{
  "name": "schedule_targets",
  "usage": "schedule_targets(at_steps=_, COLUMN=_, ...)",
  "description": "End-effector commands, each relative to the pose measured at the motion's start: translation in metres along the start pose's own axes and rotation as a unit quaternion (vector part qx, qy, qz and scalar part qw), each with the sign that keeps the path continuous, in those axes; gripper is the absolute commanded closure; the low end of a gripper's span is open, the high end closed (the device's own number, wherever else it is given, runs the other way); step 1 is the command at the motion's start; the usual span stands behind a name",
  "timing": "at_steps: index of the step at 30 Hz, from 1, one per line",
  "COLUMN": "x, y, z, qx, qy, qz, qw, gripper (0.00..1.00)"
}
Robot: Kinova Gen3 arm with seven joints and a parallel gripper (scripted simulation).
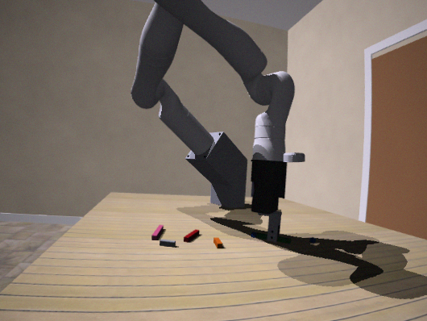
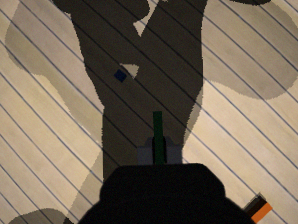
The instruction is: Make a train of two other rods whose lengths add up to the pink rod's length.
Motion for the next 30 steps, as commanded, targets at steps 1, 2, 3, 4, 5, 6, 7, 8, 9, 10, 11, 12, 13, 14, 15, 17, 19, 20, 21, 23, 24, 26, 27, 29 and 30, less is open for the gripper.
schedule_targets(at_steps=1, x=0.0006, y=0.0008, z=0.0000, qx=0.000, qy=0.000, qz=0.001, qw=1.000, gripper=0.76)
schedule_targets(at_steps=2, x=0.0006, y=0.0008, z=0.0000, qx=0.000, qy=0.000, qz=0.001, qw=1.000, gripper=0.76)
schedule_targets(at_steps=3, x=0.0006, y=0.0008, z=0.0000, qx=0.000, qy=0.000, qz=0.001, qw=1.000, gripper=0.76)
schedule_targets(at_steps=4, x=0.0006, y=0.0008, z=0.0000, qx=0.000, qy=0.000, qz=0.001, qw=1.000, gripper=0.76)
schedule_targets(at_steps=5, x=0.0006, y=0.0008, z=0.0000, qx=0.000, qy=0.000, qz=0.001, qw=1.000, gripper=0.76)
schedule_targets(at_steps=6, x=0.0006, y=0.0008, z=0.0000, qx=0.000, qy=0.000, qz=0.001, qw=1.000, gripper=0.70)
schedule_targets(at_steps=7, x=0.0006, y=0.0008, z=0.0000, qx=0.000, qy=0.000, qz=0.001, qw=1.000, gripper=0.70)
schedule_targets(at_steps=8, x=0.0006, y=0.0008, z=0.0000, qx=0.000, qy=0.000, qz=0.001, qw=1.000, gripper=0.70)
schedule_targets(at_steps=9, x=0.0006, y=0.0008, z=0.0000, qx=0.000, qy=0.000, qz=0.001, qw=1.000, gripper=0.64)
schedule_targets(at_steps=10, x=0.0006, y=0.0008, z=0.0000, qx=0.000, qy=0.000, qz=0.001, qw=1.000, gripper=0.64)
schedule_targets(at_steps=11, x=0.0006, y=0.0008, z=0.0000, qx=0.000, qy=0.000, qz=0.001, qw=1.000, gripper=0.64)
schedule_targets(at_steps=12, x=0.0006, y=0.0008, z=0.0000, qx=0.000, qy=0.000, qz=0.001, qw=1.000, gripper=0.58)
schedule_targets(at_steps=13, x=0.0006, y=0.0008, z=0.0000, qx=0.000, qy=0.000, qz=0.001, qw=1.000, gripper=0.58)
schedule_targets(at_steps=14, x=0.0006, y=0.0008, z=0.0000, qx=0.000, qy=0.000, qz=0.001, qw=1.000, gripper=0.58)
schedule_targets(at_steps=15, x=0.0006, y=0.0008, z=0.0000, qx=0.000, qy=0.000, qz=0.001, qw=1.000, gripper=0.52)
schedule_targets(at_steps=17, x=0.0006, y=0.0008, z=0.0000, qx=0.000, qy=0.000, qz=0.001, qw=1.000, gripper=0.52)
schedule_targets(at_steps=19, x=0.0006, y=0.0008, z=0.0000, qx=0.000, qy=0.000, qz=0.001, qw=1.000, gripper=0.52)
schedule_targets(at_steps=20, x=0.0006, y=0.0008, z=0.0000, qx=0.000, qy=0.000, qz=0.001, qw=1.000, gripper=0.46)
schedule_targets(at_steps=21, x=0.0006, y=0.0008, z=0.0000, qx=0.000, qy=0.000, qz=0.001, qw=1.000, gripper=0.46)
schedule_targets(at_steps=23, x=0.0006, y=0.0008, z=0.0000, qx=0.000, qy=0.000, qz=0.001, qw=1.000, gripper=0.46)
schedule_targets(at_steps=24, x=0.0006, y=0.0008, z=0.0000, qx=0.000, qy=0.000, qz=0.001, qw=1.000, gripper=0.46)
schedule_targets(at_steps=26, x=0.0006, y=0.0008, z=0.0000, qx=0.000, qy=0.000, qz=0.001, qw=1.000, gripper=0.46)
schedule_targets(at_steps=27, x=0.0006, y=0.0008, z=0.0000, qx=0.000, qy=0.000, qz=0.001, qw=1.000, gripper=0.46)
schedule_targets(at_steps=29, x=0.0006, y=0.0009, z=0.0000, qx=0.000, qy=0.000, qz=0.001, qw=1.000, gripper=0.46)
schedule_targets(at_steps=30, x=0.0006, y=0.0011, z=0.0000, qx=0.000, qy=0.000, qz=0.001, qw=1.000, gripper=0.46)
Point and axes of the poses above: the point where the finger pads meet when closed, its own y axis back along the fingers, its own z axis across the jaws, x = y × z, the point moved 7 cm from there along y, back along the fingers, and after that the axes turned 1 degree about y, right-handed, at the moved point
